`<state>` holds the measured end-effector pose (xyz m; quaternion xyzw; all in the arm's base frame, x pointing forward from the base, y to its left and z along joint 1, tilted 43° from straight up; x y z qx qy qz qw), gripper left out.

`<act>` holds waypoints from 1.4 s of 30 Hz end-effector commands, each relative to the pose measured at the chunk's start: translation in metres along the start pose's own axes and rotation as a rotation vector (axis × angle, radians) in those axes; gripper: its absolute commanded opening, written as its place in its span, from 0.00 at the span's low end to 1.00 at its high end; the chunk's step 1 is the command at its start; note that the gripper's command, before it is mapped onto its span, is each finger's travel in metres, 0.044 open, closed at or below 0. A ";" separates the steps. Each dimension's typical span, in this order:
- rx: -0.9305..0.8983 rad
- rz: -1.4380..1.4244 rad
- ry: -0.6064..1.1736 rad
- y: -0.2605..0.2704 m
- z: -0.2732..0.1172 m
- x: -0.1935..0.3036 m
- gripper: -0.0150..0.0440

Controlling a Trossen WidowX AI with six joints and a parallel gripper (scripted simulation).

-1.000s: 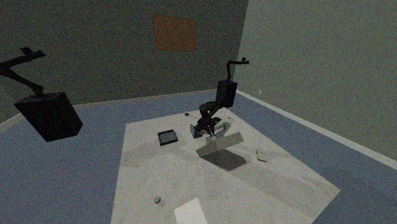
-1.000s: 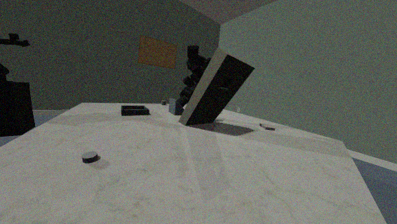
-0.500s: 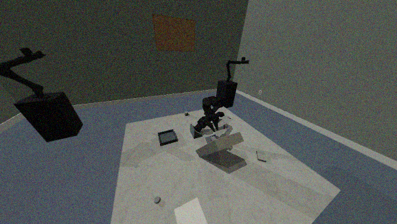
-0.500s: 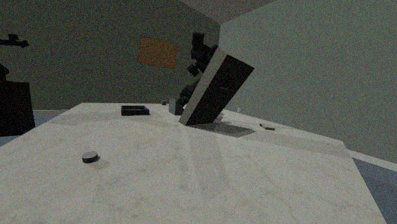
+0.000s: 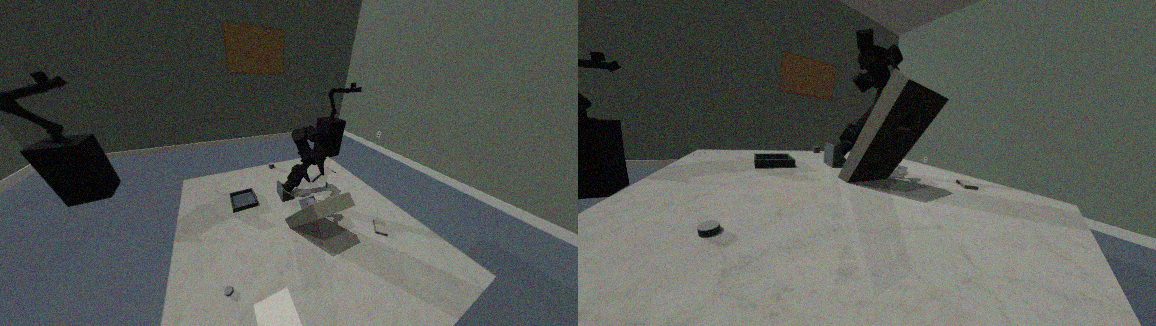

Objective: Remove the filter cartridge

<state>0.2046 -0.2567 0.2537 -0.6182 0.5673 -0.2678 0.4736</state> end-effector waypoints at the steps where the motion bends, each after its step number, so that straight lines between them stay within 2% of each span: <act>1: 0.001 0.016 -0.007 -0.008 -0.007 0.004 0.96; 5: -0.067 0.383 -0.028 0.006 0.003 -0.006 0.78; 13: -0.270 1.257 0.014 0.039 0.024 -0.034 0.77; 18: -0.409 1.784 0.127 0.060 0.034 -0.054 0.77; 21: -0.465 1.984 0.194 0.068 0.037 -0.063 0.77; 42: -0.475 2.034 0.214 0.072 0.044 -0.066 0.77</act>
Point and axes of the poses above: the point midway between the two fingers, 35 mm back from their tips, its own z axis out along the fingers, its own y axis across the jaws, x = y × z, the point moved 5 cm from there along -z, back along the fingers, and after that the axes turned 5 degrees about -z, right-handed, at the moved point
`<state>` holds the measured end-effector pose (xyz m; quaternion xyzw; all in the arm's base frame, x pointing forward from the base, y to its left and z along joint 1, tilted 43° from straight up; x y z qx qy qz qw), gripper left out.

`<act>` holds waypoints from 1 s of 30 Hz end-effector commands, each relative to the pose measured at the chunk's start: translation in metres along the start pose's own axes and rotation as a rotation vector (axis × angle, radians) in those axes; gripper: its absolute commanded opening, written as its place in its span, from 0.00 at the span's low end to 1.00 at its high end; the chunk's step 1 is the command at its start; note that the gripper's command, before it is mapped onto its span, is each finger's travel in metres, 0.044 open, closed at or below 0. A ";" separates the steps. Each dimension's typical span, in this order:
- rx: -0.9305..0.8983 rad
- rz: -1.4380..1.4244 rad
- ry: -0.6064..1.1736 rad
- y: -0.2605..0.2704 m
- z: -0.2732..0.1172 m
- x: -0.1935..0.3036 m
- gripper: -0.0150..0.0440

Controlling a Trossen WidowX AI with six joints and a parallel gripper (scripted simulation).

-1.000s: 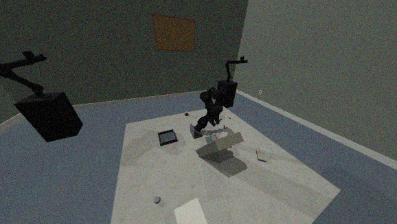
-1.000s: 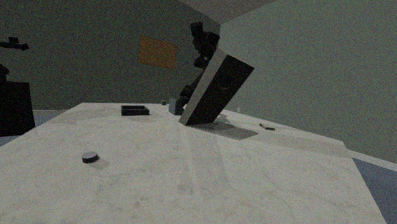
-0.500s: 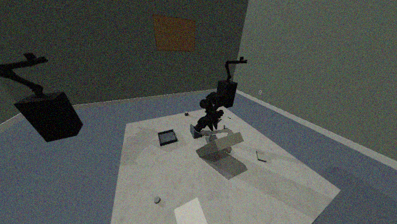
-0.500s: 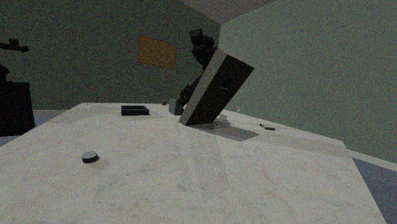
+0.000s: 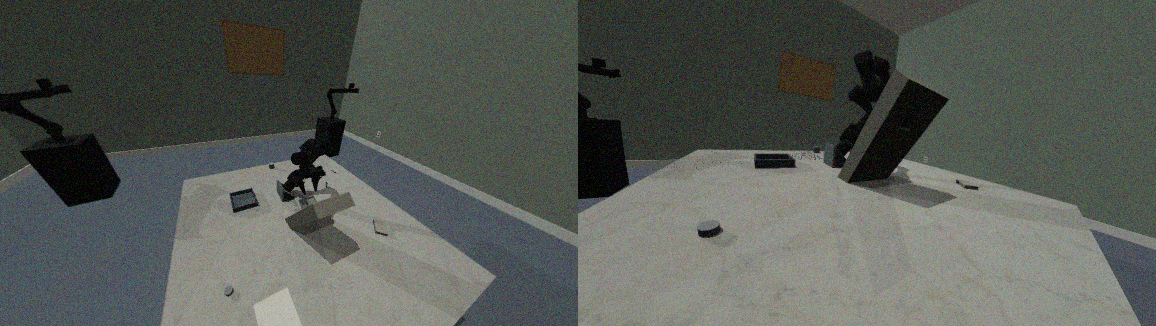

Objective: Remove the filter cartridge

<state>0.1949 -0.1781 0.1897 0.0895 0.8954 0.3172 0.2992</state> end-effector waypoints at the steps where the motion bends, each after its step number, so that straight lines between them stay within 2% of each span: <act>1: 0.001 0.027 0.012 0.000 0.007 0.002 0.77; 29: -0.001 0.026 0.009 0.001 0.048 0.003 0.77; 30: 0.004 0.018 0.013 0.000 0.045 0.002 0.73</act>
Point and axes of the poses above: the point midway between the two fingers, 35 mm back from their tips, its own z axis out along the fingers, its own y axis across the jaws, x = y × z, the point moved 5 cm from there along -z, back along the fingers, and after that the axes turned 5 degrees about -z, right-handed, at the moved point
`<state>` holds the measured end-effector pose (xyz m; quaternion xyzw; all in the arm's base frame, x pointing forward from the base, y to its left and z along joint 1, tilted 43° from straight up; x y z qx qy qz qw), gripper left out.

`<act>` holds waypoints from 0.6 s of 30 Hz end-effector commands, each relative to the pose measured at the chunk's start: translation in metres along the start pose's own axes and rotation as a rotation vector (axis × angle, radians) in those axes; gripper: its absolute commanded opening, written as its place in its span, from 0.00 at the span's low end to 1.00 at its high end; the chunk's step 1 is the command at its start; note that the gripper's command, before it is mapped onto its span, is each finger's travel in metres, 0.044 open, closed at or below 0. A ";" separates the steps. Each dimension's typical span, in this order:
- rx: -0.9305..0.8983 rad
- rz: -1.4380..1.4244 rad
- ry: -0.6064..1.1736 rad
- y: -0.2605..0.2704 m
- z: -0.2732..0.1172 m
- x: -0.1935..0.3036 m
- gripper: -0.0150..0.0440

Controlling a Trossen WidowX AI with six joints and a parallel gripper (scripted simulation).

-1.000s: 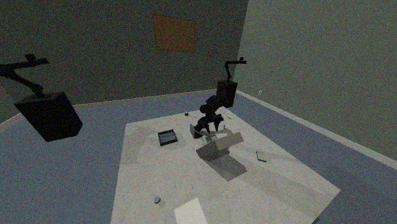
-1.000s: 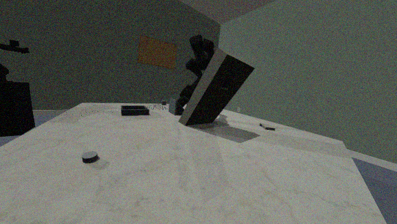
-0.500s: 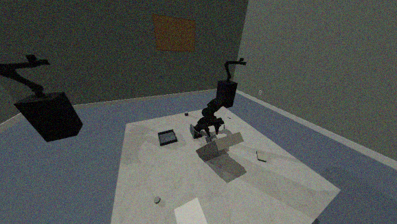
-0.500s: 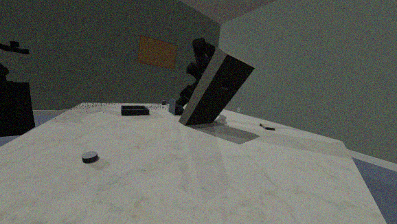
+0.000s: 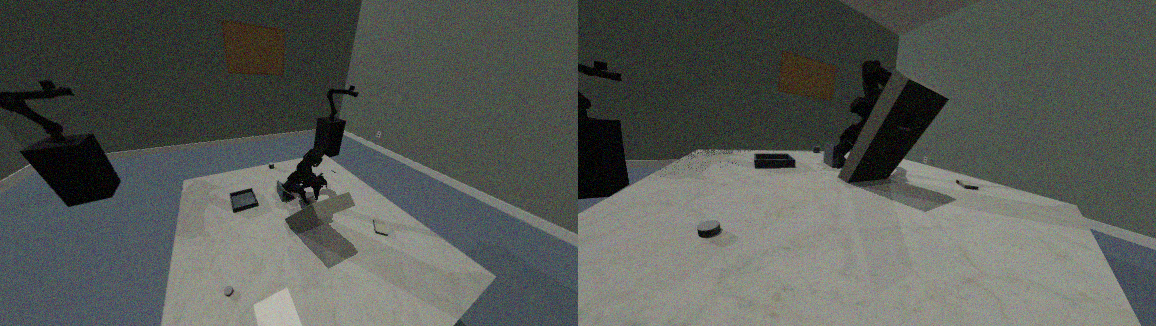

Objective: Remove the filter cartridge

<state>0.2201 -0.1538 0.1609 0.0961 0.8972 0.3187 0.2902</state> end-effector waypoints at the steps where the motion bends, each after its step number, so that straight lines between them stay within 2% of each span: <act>1: 0.000 0.000 0.000 0.000 0.000 0.000 0.68; 12: 0.000 0.000 0.000 0.000 0.000 0.000 0.56; 18: 0.001 0.000 0.000 -0.001 -0.003 -0.005 0.29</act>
Point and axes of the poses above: the point midway between the two fingers, 35 mm back from their tips, its own z axis out along the fingers, its own y axis across the jaws, x = y × z, the point moved 5 cm from there along -z, back along the fingers, and after that the axes turned 5 degrees about -z, right-handed, at the moved point
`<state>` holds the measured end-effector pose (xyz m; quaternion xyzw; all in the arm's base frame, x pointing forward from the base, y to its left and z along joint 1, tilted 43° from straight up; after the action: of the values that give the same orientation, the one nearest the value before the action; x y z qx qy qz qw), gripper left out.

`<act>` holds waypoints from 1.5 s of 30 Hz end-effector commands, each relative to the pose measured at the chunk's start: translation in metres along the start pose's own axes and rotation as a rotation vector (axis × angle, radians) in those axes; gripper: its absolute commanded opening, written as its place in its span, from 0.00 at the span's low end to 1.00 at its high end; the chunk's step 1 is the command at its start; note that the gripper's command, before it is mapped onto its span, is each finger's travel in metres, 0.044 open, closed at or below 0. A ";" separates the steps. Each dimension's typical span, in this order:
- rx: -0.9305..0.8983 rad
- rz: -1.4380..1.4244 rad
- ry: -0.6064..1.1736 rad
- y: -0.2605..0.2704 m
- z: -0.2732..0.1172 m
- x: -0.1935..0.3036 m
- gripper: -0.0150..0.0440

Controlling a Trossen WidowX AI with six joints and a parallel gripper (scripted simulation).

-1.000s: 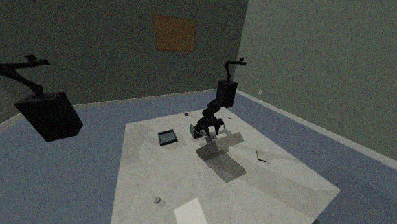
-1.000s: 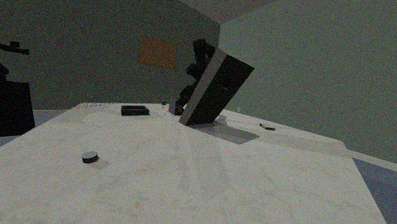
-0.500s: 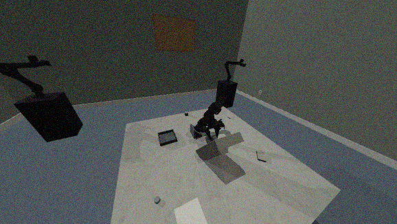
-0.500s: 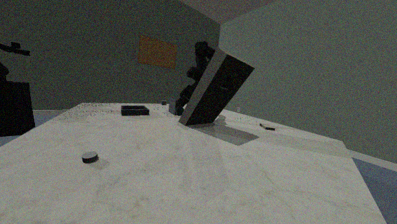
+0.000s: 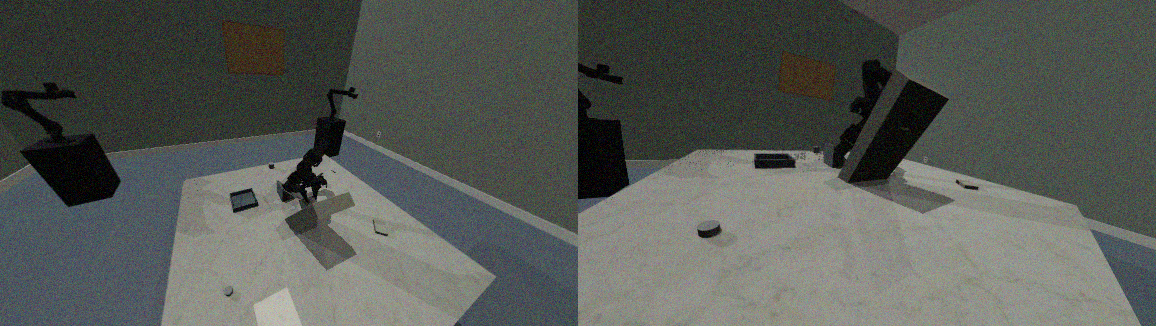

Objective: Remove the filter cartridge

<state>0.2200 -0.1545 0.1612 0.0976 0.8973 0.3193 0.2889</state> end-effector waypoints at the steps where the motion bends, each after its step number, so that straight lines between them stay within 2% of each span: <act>1: 0.001 -0.004 -0.002 -0.001 -0.004 -0.008 0.25; 9: 0.005 -0.003 -0.004 -0.002 -0.014 -0.022 0.25; 25: 0.057 0.004 -0.048 -0.001 -0.100 -0.022 0.25; 45: 0.015 -0.004 -0.005 -0.083 -0.091 -0.020 0.25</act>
<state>0.1846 -0.2610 0.1865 0.1057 0.8976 0.3133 0.2916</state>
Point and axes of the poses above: the point midway between the two fingers, 35 mm back from their tips, its own z axis out along the fingers, its own y axis across the jaws, x = y × z, the point moved 5 cm from there along -z, back along the fingers, and after that the axes turned 5 degrees about -z, right-handed, at the moved point
